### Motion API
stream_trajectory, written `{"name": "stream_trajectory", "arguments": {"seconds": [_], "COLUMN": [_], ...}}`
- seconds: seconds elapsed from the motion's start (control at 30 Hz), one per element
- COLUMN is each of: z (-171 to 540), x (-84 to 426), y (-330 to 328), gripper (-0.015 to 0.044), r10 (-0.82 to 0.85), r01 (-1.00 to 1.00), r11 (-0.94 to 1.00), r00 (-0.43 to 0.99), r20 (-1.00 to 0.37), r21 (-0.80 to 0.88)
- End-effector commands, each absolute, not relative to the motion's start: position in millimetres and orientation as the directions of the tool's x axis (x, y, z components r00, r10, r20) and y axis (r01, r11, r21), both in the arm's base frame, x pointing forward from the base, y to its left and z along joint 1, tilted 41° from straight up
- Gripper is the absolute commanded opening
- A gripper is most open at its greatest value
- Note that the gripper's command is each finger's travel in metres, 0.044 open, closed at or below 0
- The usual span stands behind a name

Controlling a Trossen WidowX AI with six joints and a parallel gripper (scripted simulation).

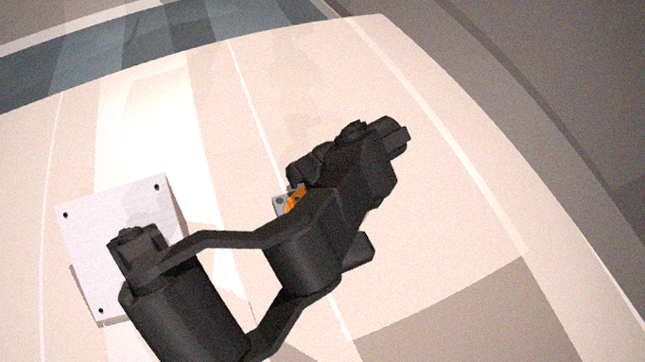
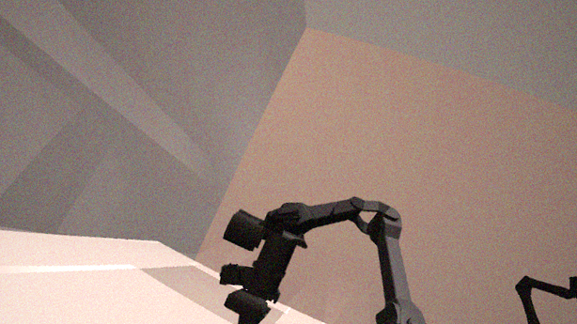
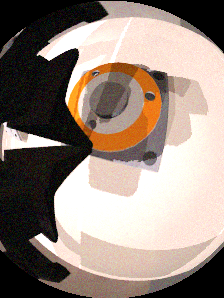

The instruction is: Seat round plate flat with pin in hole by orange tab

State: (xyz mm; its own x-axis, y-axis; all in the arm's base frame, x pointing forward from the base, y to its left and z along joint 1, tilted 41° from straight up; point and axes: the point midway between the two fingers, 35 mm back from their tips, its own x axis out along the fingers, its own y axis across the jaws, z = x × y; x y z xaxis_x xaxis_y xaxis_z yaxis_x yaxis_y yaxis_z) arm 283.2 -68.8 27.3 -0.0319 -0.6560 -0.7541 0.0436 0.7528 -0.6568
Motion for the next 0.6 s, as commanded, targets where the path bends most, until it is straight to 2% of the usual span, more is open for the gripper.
{"name": "stream_trajectory", "arguments": {"seconds": [0.0, 0.57], "z": [24.1, 20.2], "x": [274.6, 262.3], "y": [-68.2, -62.3], "gripper": [0.0, 0.0], "r10": [-0.655, -0.655], "r01": [0.034, 0.033], "r11": [0.754, 0.754], "r00": [-0.047, -0.048], "r20": [-0.754, -0.755], "r21": [-0.656, -0.656]}}
